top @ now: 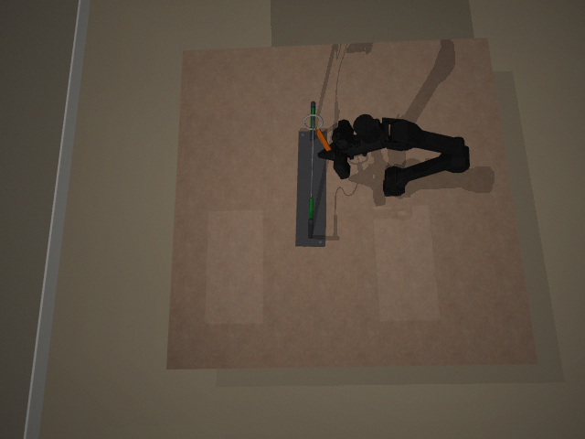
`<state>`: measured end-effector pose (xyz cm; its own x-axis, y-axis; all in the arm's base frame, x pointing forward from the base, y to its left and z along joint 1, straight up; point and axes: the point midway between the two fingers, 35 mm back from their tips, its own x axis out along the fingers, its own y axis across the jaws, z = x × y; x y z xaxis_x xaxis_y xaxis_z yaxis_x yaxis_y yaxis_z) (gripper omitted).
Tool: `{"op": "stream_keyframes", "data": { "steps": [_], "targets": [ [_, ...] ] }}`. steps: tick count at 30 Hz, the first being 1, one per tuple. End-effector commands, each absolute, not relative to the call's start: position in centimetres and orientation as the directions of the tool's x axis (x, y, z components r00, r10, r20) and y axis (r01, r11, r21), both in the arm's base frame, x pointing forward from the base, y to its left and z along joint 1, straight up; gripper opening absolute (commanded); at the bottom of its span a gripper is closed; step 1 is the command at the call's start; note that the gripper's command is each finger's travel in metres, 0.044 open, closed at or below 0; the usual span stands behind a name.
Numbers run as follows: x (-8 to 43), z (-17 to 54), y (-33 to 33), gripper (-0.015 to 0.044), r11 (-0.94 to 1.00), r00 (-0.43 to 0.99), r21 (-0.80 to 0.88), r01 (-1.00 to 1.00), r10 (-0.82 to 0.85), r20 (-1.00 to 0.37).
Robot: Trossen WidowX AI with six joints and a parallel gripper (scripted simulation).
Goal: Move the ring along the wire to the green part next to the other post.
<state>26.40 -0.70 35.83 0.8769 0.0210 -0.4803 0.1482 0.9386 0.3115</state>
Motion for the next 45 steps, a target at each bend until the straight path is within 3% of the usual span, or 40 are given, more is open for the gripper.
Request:
{"op": "stream_keyframes", "data": {
  "steps": [1, 45],
  "targets": [
    [26.4, 35.7, -0.9, -0.015, 0.954, 0.875, 0.26, 0.15, -0.006, -0.484],
    [26.3, 35.6, -3.2, -0.015, 0.942, 0.866, -0.297, 0.156, -0.275, -0.418]
  ]
}}
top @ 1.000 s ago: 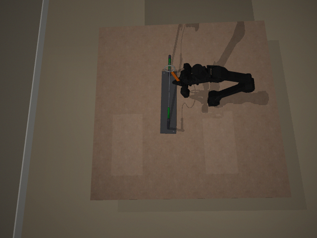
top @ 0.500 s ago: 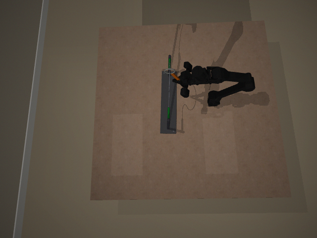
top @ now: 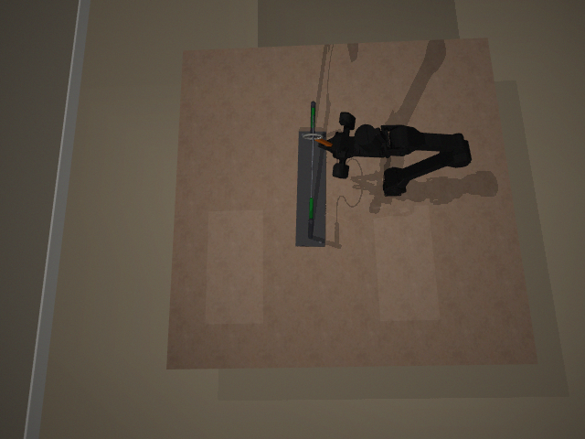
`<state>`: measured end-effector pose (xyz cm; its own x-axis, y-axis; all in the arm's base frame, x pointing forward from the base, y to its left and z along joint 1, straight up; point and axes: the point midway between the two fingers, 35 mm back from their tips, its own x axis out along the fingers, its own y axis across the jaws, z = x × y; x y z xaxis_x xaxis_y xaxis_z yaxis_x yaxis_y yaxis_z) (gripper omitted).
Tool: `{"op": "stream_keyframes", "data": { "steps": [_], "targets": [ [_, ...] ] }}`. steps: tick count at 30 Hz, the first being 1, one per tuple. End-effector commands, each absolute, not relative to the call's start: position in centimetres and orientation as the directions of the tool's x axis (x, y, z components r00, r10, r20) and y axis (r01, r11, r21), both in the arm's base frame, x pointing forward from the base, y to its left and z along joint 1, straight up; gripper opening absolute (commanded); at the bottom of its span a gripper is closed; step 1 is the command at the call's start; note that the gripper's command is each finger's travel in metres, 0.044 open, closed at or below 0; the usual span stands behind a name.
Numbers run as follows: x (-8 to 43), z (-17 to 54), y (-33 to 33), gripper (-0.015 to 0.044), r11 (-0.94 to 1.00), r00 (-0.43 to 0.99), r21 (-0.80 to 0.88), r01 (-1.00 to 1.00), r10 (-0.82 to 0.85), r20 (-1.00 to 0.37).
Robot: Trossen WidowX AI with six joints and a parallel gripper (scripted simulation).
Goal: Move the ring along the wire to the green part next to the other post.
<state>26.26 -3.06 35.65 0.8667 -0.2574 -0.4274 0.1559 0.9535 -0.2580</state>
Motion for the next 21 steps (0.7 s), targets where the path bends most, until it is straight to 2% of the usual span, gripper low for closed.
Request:
{"op": "stream_keyframes", "data": {
  "steps": [1, 21],
  "targets": [
    [26.25, 35.64, -3.27, -0.015, 0.938, 0.865, -0.309, 0.156, -0.281, -0.415],
    [26.2, 36.05, -4.25, -0.015, 0.827, 0.861, -0.54, 0.153, -0.38, -0.337]
  ]
}}
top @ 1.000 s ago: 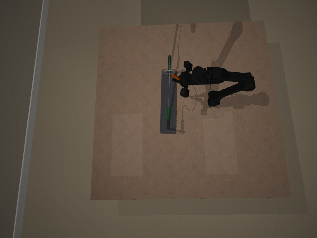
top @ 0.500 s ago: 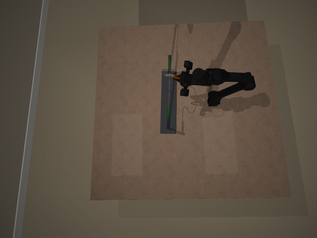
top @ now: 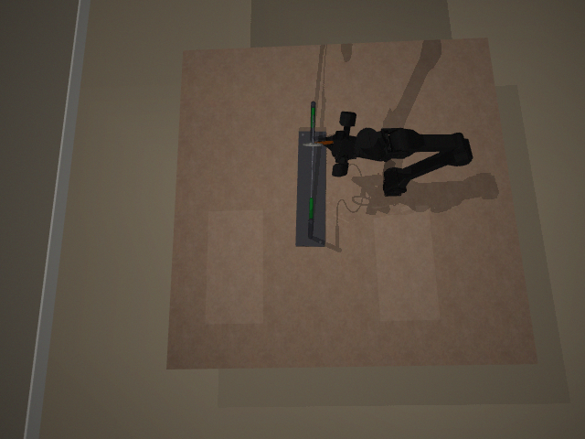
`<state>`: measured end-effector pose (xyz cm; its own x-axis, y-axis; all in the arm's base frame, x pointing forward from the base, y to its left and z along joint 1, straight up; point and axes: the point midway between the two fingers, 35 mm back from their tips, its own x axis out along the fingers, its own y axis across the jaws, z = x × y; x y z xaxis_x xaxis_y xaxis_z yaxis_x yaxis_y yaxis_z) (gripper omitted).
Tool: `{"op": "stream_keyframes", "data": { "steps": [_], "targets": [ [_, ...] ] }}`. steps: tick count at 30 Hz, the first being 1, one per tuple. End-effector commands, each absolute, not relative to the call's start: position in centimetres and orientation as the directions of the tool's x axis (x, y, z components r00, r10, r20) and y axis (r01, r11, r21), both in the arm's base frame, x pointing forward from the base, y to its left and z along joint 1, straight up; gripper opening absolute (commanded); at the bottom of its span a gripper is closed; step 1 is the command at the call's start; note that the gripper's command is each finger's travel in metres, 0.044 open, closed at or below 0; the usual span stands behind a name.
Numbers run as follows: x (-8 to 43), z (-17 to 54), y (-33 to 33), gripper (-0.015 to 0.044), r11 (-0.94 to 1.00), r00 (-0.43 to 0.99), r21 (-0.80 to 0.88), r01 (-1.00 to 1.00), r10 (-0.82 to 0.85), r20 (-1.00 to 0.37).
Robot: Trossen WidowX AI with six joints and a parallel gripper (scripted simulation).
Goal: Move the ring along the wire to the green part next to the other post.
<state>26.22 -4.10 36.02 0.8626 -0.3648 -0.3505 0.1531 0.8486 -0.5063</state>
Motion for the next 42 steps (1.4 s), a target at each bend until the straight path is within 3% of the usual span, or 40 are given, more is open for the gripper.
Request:
{"op": "stream_keyframes", "data": {
  "steps": [1, 42],
  "targets": [
    [26.2, 36.1, -4.3, -0.015, 0.82, 0.861, -0.551, 0.153, -0.384, -0.333],
    [26.1, 37.6, -5.8, -0.015, 0.427, 0.855, -0.894, 0.136, -0.506, -0.112]
  ]
}}
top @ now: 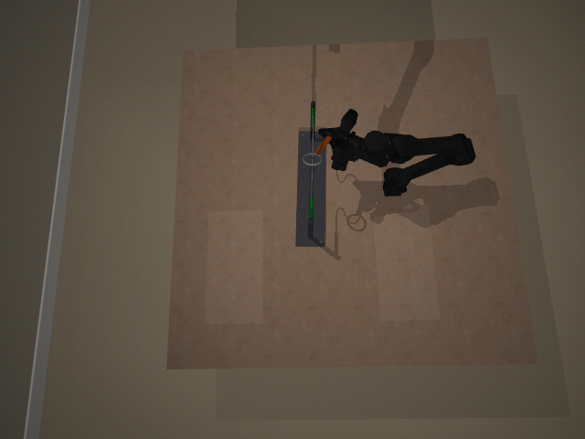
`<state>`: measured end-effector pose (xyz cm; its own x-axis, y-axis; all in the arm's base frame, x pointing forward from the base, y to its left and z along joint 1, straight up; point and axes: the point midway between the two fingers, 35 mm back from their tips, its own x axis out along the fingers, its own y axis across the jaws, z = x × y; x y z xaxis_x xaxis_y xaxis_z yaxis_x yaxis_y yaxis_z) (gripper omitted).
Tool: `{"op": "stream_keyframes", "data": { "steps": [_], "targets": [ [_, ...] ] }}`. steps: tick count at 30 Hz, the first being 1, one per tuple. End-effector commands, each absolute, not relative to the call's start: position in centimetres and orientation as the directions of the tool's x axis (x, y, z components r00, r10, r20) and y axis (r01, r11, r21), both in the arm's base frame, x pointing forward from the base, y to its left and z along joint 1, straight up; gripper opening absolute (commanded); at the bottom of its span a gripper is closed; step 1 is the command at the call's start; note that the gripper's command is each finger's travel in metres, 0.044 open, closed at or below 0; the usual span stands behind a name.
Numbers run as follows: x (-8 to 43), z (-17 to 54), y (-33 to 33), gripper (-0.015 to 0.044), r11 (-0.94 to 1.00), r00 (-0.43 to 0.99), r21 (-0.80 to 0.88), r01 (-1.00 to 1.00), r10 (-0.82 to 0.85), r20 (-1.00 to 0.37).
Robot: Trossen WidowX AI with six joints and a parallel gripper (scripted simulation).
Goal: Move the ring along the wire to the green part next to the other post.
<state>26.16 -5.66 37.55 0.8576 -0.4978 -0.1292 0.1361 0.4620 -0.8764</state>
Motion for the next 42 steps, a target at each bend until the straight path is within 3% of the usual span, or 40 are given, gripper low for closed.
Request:
{"op": "stream_keyframes", "data": {
  "steps": [1, 42],
  "targets": [
    [26.1, 37.7, -5.8, -0.015, 0.416, 0.855, -0.899, 0.136, -0.508, -0.106],
    [26.1, 39.8, -6.3, -0.015, -0.099, 0.853, -0.989, 0.108, -0.501, 0.144]
  ]
}}
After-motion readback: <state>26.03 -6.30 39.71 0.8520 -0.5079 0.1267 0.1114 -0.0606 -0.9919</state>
